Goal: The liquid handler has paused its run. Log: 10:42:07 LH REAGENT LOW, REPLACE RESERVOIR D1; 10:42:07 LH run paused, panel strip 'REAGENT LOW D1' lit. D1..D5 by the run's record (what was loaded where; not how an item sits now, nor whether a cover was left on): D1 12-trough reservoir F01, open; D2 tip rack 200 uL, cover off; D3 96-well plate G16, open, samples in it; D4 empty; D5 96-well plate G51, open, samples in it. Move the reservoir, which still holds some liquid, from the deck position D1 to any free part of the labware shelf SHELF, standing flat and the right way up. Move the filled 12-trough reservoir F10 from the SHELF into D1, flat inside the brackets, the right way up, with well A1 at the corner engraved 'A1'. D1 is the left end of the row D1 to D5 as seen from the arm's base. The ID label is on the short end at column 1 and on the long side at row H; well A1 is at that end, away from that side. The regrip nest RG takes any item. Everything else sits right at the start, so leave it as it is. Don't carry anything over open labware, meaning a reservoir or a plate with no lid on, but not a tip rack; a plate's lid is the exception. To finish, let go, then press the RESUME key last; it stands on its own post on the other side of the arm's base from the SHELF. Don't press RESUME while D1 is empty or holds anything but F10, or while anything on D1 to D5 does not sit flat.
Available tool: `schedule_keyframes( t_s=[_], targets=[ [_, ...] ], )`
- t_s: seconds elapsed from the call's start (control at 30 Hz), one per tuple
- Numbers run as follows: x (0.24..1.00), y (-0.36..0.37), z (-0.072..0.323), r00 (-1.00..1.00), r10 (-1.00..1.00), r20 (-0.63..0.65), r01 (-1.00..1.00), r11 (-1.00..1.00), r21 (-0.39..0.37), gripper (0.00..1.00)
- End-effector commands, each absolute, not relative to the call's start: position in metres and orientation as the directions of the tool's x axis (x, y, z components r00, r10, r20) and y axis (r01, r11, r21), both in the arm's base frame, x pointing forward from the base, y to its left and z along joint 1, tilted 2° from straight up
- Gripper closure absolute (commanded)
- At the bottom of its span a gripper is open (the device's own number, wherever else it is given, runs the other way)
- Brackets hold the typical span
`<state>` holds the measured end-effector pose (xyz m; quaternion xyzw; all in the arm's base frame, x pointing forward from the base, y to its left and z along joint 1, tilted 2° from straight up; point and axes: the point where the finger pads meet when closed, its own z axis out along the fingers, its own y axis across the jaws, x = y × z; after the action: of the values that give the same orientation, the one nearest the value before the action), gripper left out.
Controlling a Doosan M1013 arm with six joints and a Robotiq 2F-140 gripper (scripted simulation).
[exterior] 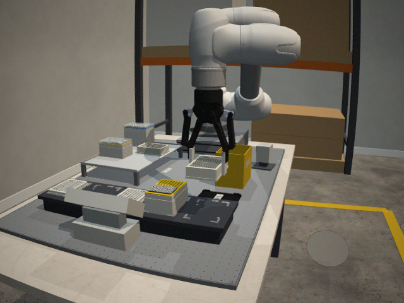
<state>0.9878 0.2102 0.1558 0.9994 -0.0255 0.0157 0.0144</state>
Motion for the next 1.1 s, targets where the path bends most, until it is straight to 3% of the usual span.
schedule_keyframes(
  t_s=[0.0,1.07],
  targets=[
    [0.988,0.21,0.162,0.998,-0.051,0.032,-0.051,-0.998,0.028,1.0],
    [0.986,0.212,0.209,0.998,-0.051,0.032,-0.051,-0.998,0.028,1.0]
  ],
)
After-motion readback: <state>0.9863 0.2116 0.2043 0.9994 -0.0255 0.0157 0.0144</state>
